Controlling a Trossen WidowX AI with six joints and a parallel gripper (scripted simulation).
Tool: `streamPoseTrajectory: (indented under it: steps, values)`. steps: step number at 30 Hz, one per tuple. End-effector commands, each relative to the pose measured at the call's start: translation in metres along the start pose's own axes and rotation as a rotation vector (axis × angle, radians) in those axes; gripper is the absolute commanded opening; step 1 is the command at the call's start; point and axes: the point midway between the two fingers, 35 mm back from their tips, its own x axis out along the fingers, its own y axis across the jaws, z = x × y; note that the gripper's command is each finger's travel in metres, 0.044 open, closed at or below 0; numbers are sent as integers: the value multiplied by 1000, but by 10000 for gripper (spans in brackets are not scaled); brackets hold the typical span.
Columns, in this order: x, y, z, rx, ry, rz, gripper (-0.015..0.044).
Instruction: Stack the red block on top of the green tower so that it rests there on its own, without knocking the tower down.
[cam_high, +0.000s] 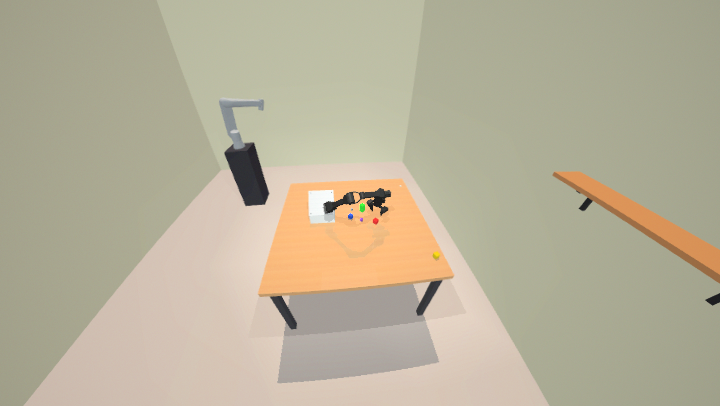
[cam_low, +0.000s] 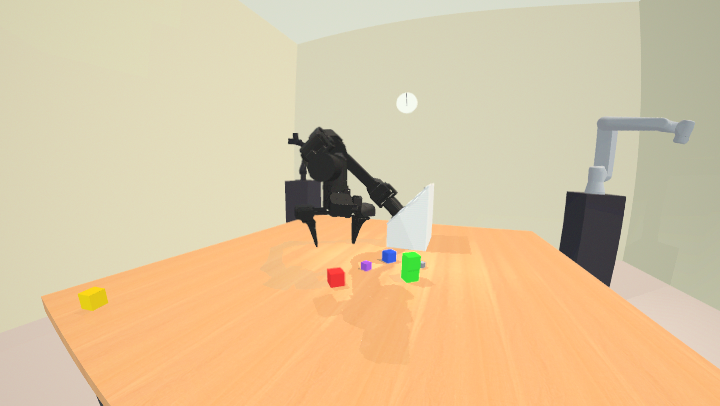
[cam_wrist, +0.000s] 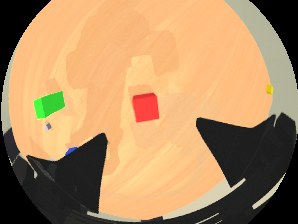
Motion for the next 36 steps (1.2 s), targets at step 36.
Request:
streamPoseTrajectory:
  steps: [36]
  values:
    - [90,0,-4,-6,15,0,440]
